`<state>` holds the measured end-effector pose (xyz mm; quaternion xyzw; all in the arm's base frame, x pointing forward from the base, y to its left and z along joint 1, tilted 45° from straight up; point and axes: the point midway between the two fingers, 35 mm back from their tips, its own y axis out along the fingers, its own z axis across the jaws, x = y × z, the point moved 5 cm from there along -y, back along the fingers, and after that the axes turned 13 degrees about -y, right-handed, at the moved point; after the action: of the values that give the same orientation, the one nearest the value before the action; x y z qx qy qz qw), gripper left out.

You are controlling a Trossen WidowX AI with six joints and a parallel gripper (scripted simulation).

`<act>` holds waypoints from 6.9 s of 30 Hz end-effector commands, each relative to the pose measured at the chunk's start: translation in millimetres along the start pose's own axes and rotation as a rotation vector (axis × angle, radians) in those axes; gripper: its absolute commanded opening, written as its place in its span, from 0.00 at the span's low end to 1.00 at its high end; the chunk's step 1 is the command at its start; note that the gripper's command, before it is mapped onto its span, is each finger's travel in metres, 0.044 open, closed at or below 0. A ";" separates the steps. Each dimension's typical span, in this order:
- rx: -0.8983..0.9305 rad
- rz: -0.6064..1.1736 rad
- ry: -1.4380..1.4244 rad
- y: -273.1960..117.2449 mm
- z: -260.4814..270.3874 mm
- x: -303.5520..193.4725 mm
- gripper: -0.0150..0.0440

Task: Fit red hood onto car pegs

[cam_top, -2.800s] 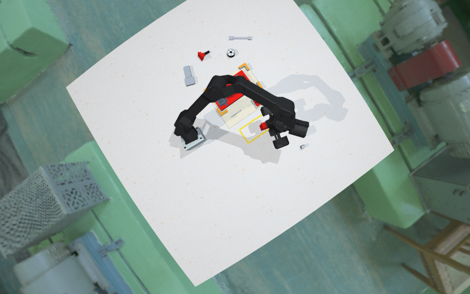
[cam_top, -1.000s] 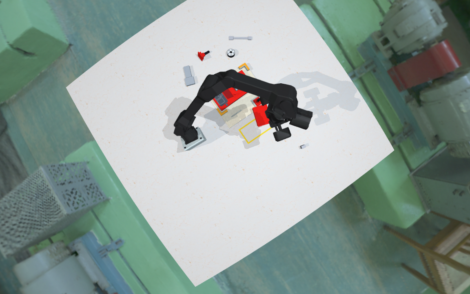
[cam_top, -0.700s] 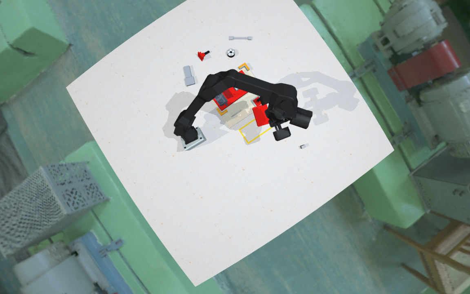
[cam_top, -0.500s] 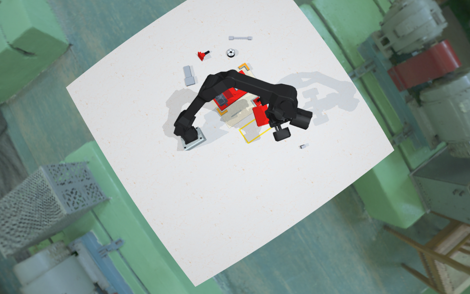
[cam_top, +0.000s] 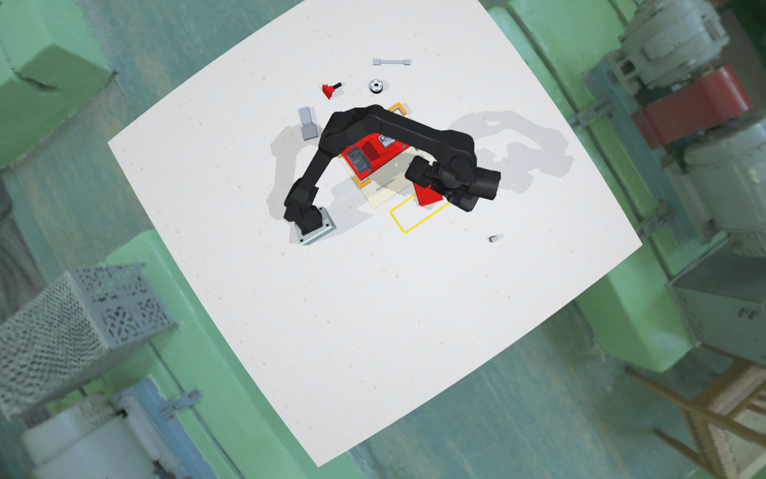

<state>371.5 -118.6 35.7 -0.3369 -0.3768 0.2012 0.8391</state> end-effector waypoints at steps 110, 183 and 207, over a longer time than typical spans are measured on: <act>0.004 -0.008 -0.806 97.0 21.1 15.0 1.00; 0.007 -0.004 -0.802 17.0 21.5 15.0 0.25; 0.048 0.029 -0.299 13.4 71.2 71.4 0.25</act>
<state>362.2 -41.5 89.8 -0.2826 -0.5058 0.2778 0.7663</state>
